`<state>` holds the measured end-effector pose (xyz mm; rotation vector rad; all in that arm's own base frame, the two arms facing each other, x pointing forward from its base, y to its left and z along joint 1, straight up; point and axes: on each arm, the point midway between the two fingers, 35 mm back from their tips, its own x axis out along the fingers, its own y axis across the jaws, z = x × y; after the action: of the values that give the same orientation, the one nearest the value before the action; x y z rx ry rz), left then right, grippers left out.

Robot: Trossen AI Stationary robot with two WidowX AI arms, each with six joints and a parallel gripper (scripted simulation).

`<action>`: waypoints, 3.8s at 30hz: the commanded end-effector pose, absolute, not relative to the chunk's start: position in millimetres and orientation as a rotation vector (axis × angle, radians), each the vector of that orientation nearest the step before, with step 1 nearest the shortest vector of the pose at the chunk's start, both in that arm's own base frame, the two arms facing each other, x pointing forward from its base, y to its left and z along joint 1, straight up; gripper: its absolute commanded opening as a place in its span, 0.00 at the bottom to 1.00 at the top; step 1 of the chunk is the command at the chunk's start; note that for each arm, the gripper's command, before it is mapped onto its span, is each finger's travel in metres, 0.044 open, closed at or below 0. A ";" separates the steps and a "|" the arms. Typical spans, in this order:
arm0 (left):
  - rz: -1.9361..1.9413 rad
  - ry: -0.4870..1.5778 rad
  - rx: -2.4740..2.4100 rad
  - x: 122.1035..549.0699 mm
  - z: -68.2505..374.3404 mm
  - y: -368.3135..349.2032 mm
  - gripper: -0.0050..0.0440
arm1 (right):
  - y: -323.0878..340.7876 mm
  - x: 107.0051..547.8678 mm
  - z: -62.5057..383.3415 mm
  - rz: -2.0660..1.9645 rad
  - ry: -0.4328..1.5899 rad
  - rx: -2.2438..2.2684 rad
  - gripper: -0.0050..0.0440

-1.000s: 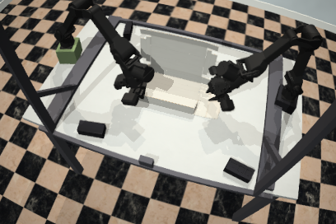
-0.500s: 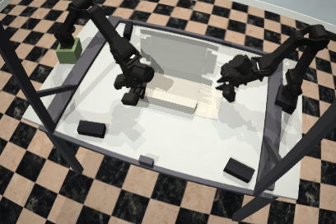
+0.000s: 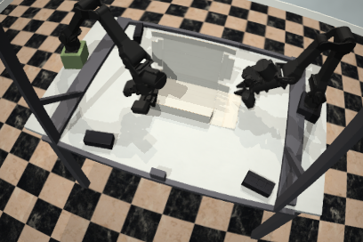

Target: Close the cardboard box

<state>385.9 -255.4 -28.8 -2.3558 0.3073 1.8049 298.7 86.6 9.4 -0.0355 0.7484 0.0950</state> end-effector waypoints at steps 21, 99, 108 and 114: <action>1.775 0.331 -2.389 390.6 -15.9 -259.7 0.11 | 85.5 296.9 -6.9 0.089 0.753 -0.031 0.41; 1.775 0.330 -2.389 390.7 -15.9 -259.7 0.11 | 89.4 338.9 -5.6 0.089 0.750 -0.031 0.10; 1.775 0.330 -2.389 390.7 -15.9 -259.7 0.11 | 89.4 338.9 -5.7 0.089 0.750 -0.031 0.10; 1.775 0.330 -2.389 390.7 -15.9 -259.7 0.11 | 89.4 338.9 -5.7 0.089 0.750 -0.031 0.10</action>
<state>385.7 -255.5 -28.8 -2.3554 0.3077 1.8049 335.5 87.9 -10.5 -0.0313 0.7649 0.0837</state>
